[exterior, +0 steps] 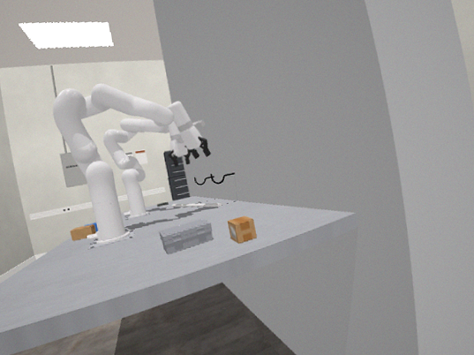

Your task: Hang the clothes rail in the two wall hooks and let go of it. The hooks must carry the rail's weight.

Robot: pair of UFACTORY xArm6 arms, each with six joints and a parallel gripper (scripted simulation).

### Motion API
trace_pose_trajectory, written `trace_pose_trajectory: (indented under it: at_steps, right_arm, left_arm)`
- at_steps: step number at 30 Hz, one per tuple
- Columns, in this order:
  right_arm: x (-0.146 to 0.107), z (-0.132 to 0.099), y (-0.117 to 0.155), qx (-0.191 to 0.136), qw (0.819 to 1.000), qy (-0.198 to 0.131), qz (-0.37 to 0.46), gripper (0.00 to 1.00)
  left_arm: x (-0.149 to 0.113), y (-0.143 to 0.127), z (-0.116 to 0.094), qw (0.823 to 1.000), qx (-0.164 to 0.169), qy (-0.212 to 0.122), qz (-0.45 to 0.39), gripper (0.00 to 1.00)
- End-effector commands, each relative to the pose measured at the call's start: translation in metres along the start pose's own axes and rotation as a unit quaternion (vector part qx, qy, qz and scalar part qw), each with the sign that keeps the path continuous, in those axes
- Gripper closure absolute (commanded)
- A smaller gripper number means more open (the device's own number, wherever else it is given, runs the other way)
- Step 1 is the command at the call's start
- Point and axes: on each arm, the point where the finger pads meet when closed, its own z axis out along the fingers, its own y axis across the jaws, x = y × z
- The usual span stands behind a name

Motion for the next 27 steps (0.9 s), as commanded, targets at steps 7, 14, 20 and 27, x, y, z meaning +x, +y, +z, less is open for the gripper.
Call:
trace_pose_trajectory:
  at_steps: [7,14,20,27]
  right_arm:
    - [0.002,-0.001,0.001,-0.001,1.000,0.004,0.003,0.00]
    - [0.002,-0.001,0.001,-0.001,1.000,0.004,0.003,0.00]
    - [0.002,-0.001,0.001,-0.001,1.000,0.004,0.003,0.00]
    - [0.002,-0.001,0.001,-0.001,1.000,0.004,0.003,0.00]
  left_arm:
    - [0.018,0.001,0.036,0.999,-0.012,0.016,0.035,0.00]
    - [0.024,0.003,0.057,0.998,-0.017,0.021,0.050,0.00]
    - [0.029,0.005,0.076,0.998,-0.018,0.022,0.052,0.00]
    - [0.032,0.007,0.088,0.996,-0.024,0.029,0.075,0.00]
